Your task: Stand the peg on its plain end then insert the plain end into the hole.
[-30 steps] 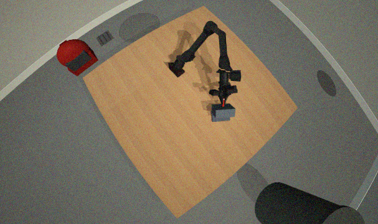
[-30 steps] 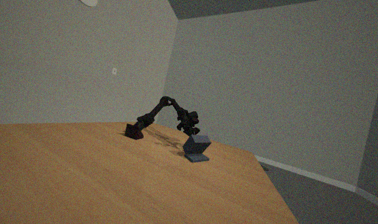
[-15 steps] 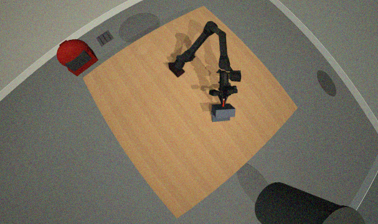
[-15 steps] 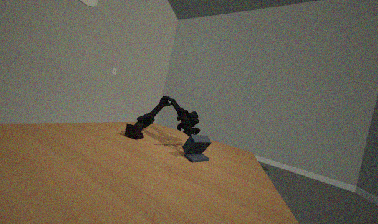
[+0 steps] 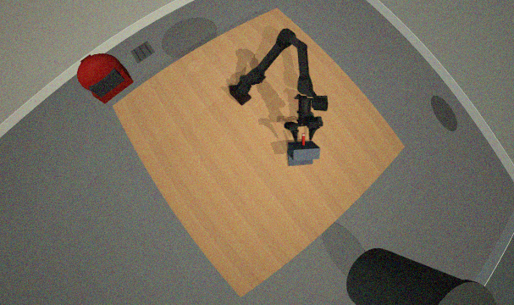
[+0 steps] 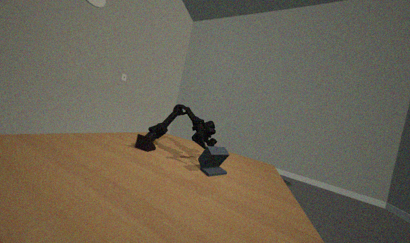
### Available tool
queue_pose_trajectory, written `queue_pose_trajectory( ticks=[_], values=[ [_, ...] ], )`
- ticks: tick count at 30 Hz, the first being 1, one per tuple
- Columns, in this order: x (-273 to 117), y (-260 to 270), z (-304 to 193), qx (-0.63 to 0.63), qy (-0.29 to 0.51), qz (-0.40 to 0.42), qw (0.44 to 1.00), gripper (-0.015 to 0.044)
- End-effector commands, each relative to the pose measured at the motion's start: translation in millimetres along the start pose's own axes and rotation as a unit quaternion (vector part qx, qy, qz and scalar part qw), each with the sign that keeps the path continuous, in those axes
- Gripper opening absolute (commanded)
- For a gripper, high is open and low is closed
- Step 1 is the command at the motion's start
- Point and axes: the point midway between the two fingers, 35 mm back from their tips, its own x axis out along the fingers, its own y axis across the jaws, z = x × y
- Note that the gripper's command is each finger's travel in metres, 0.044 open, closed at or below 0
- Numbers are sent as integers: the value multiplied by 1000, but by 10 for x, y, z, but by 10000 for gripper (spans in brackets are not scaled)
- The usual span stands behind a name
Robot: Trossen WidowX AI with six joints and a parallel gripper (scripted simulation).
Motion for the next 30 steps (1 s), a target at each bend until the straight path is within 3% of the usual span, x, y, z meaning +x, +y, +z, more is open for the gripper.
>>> queue_pose_trajectory(
  ticks=[1, 30],
  values=[
    [-59, 10, 15, 0, -2, 1, 1000, 440],
    [-447, 29, 40, 1, -3, 0, 1000, 440]
  ],
)
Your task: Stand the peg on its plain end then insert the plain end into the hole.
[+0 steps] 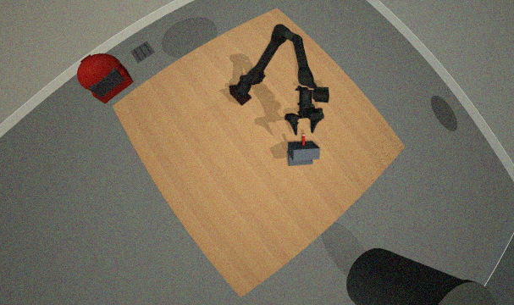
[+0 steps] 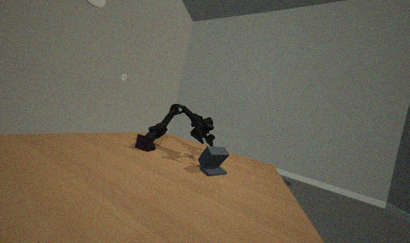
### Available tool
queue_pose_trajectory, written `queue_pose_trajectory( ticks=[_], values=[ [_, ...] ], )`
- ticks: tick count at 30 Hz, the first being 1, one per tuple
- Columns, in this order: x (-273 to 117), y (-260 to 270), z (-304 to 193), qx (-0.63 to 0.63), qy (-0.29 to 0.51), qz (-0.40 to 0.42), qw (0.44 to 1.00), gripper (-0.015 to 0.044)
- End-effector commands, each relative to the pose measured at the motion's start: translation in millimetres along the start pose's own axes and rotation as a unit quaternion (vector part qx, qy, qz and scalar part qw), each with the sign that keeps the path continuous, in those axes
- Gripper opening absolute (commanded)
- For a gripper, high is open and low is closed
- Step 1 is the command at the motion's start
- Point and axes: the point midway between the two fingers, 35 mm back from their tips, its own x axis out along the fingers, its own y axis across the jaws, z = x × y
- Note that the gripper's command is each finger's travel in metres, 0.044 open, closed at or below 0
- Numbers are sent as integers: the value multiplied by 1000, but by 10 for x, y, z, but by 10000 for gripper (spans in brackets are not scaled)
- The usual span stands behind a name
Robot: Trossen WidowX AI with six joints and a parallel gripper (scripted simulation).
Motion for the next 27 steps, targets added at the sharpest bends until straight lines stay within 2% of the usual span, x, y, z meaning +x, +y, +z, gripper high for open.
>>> queue_pose_trajectory(
  ticks=[1, 27],
  values=[
    [-83, 15, 18, -2, -3, 3, 1000, 440],
    [-433, 1, 7, -1, -3, 2, 1000, 440]
  ],
)
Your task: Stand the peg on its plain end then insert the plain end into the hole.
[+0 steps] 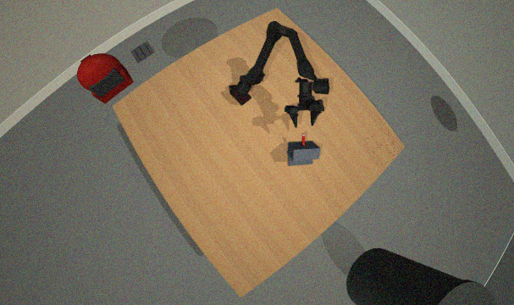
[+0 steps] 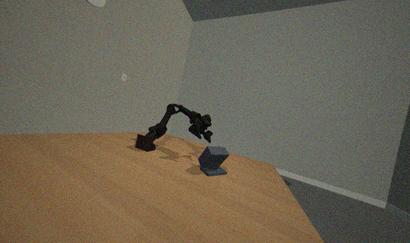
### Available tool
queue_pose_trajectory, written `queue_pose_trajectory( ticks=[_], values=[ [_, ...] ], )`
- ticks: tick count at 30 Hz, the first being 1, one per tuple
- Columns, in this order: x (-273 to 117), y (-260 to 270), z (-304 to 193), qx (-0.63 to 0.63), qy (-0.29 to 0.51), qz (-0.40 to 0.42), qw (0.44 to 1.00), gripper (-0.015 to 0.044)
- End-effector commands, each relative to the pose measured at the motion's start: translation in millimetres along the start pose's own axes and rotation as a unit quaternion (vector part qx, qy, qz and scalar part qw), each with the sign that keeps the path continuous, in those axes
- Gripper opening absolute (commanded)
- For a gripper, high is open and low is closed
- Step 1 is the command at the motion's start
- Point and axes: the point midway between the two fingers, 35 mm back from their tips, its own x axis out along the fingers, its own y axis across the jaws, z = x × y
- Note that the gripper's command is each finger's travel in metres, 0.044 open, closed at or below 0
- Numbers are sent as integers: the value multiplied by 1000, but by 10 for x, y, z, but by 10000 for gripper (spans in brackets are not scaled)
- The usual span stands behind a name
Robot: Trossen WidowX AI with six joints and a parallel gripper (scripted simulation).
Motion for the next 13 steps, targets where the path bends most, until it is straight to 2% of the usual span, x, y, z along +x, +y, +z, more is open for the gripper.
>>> queue_pose_trajectory(
  ticks=[1, 13],
  values=[
    [-82, 12, 12, -2, -3, 4, 1000, 440],
    [-215, -4, -2, -1, -3, 3, 1000, 440]
  ],
)
